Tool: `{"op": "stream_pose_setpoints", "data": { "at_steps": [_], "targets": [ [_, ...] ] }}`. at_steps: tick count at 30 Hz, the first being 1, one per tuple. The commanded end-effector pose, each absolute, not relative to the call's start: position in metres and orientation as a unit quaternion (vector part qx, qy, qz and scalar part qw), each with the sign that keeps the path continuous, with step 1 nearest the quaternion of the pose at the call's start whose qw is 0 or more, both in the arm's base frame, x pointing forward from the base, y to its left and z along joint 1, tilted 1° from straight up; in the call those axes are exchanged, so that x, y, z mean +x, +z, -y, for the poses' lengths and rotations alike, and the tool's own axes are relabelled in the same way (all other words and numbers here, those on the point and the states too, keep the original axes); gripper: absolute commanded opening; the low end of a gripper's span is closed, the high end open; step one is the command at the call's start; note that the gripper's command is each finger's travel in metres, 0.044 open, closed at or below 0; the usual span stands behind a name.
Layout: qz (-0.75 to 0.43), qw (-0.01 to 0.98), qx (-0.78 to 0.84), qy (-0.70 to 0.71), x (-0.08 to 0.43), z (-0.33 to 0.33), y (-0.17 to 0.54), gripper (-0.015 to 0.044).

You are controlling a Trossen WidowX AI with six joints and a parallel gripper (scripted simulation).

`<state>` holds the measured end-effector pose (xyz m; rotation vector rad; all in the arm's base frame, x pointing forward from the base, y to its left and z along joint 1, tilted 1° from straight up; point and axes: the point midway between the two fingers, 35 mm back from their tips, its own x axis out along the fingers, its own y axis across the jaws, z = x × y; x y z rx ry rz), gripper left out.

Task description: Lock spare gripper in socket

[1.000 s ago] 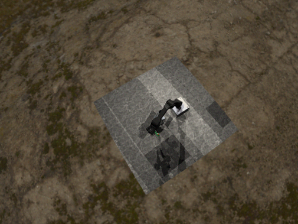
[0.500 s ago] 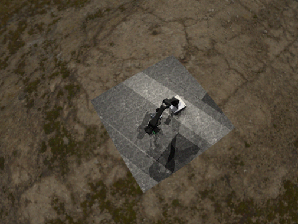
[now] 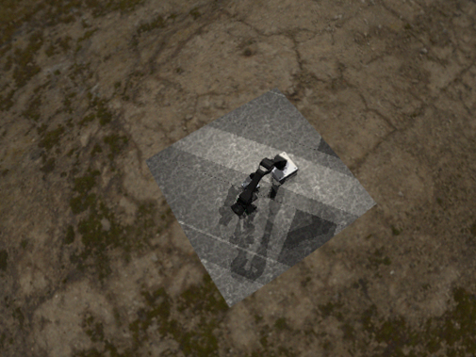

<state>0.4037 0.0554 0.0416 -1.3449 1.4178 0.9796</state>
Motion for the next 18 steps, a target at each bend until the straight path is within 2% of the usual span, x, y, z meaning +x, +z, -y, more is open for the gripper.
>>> {"op": "stream_pose_setpoints", "data": {
  "at_steps": [1,18],
  "targets": [
    [-0.575,0.46,-0.546,0.4,0.404,-0.056,0.035,0.018],
    [-0.575,0.46,-0.546,0.4,0.403,-0.057,0.007,0.018]
  ]
}}
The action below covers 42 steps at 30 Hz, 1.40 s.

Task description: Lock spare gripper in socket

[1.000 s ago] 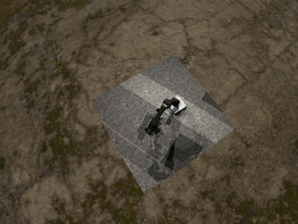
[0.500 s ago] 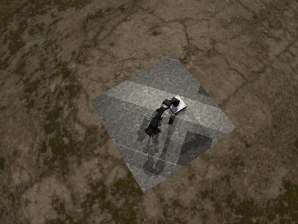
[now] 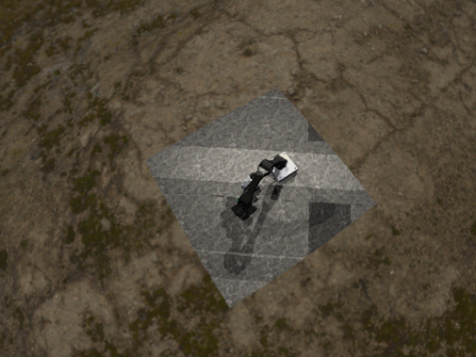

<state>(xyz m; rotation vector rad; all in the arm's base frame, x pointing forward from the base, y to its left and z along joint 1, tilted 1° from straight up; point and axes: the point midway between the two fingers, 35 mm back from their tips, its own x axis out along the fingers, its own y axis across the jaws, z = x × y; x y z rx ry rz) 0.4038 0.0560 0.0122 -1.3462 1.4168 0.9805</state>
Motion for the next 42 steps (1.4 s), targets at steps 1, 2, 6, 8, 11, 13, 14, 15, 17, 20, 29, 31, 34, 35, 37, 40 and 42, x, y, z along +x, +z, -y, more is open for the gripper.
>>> {"op": "stream_pose_setpoints", "data": {
  "at_steps": [1,2,6,8,11,13,14,15,17,20,29,31,34,35,37,40,42],
  "targets": [
    [-0.575,0.46,-0.546,0.4,0.403,-0.057,0.006,0.018],
    [-0.575,0.46,-0.546,0.4,0.403,-0.057,0.006,0.018],
    [-0.575,0.46,-0.546,0.4,0.403,-0.057,0.006,0.0127],
    [-0.575,0.46,-0.546,0.4,0.403,-0.057,0.006,0.0075],
    [-0.575,0.46,-0.546,0.4,0.403,-0.057,0.006,0.0],
    [-0.575,0.46,-0.546,0.4,0.403,-0.057,0.006,0.0],
    [-0.575,0.46,-0.546,0.4,0.403,-0.057,0.006,0.0],
    [-0.575,0.46,-0.546,0.4,0.403,-0.057,0.006,0.0],
    [-0.575,0.46,-0.546,0.4,0.403,-0.057,0.006,0.0],
    [-0.575,0.46,-0.546,0.4,0.403,-0.057,0.006,0.0],
    [-0.575,0.46,-0.546,0.4,0.404,-0.057,0.027,0.0],
    [-0.575,0.46,-0.546,0.4,0.404,-0.057,0.034,0.0],
    [-0.575,0.46,-0.546,0.4,0.403,-0.057,0.044,0.0],
    [-0.575,0.46,-0.546,0.4,0.403,-0.057,0.047,0.0],
    [-0.575,0.46,-0.546,0.4,0.403,-0.057,0.054,0.0],
    [-0.575,0.46,-0.546,0.4,0.402,-0.057,0.064,0.0],
    [-0.575,0.46,-0.546,0.4,0.401,-0.057,0.071,0.0]
  ]
}}
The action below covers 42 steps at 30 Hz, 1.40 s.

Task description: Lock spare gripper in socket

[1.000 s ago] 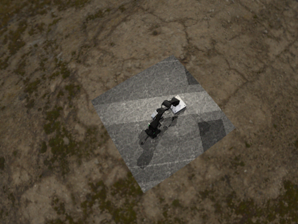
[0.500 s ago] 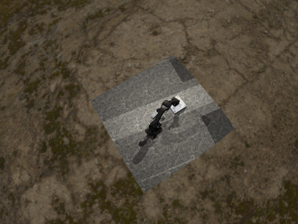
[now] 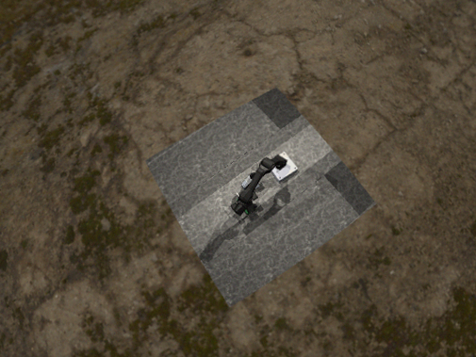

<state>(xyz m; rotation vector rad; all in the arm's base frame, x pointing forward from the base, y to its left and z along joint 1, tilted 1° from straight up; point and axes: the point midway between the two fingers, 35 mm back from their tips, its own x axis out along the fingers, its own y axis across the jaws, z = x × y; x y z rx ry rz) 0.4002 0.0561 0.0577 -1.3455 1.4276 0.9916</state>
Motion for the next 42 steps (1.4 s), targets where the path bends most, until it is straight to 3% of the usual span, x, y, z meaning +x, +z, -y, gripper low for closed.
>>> {"op": "stream_pose_setpoints", "data": {
  "at_steps": [1,17,42],
  "targets": [
    [-0.575,0.46,-0.546,0.4,0.4,-0.057,0.074,0.0],
    [-0.583,0.459,-0.54,0.397,0.397,-0.057,0.069,0.0],
    [-0.601,0.474,-0.516,0.385,0.324,-0.081,0.089,0.0]
  ]
}}
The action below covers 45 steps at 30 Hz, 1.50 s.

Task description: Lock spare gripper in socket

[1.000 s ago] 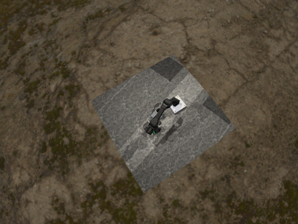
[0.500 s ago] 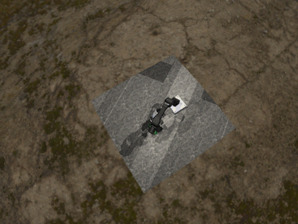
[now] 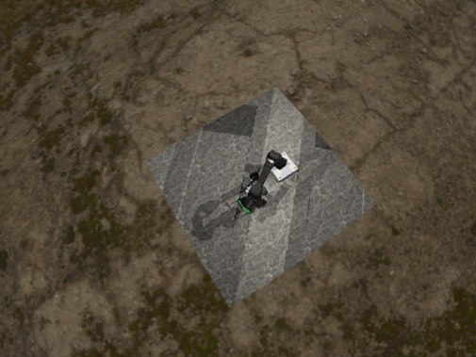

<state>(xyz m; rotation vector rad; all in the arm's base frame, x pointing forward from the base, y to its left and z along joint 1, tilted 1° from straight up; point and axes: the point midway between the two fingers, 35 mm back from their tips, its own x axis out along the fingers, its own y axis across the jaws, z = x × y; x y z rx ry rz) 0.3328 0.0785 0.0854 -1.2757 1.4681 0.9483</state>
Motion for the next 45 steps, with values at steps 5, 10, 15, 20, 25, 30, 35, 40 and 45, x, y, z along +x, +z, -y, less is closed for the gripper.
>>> {"op": "stream_pose_setpoints", "data": {
  "at_steps": [5,10,15,20,25,30,35,40,45],
  "targets": [
    [-0.604,0.477,-0.512,0.382,0.31,-0.083,0.091,0.0],
    [-0.604,0.477,-0.512,0.382,0.311,-0.084,0.083,0.0],
    [-0.604,0.477,-0.511,0.383,0.312,-0.084,0.061,0.0],
    [-0.605,0.477,-0.51,0.383,0.313,-0.083,0.041,0.0],
    [-0.605,0.478,-0.509,0.383,0.313,-0.082,0.037,0.0],
    [-0.605,0.477,-0.508,0.384,0.313,-0.078,0.042,0.0],
    [-0.605,0.477,-0.509,0.383,0.311,-0.074,0.041,0.0],
    [-0.606,0.477,-0.508,0.384,0.311,-0.071,0.041,0.0],
    [-0.606,0.477,-0.508,0.384,0.311,-0.067,0.041,0.0]
  ]
}}
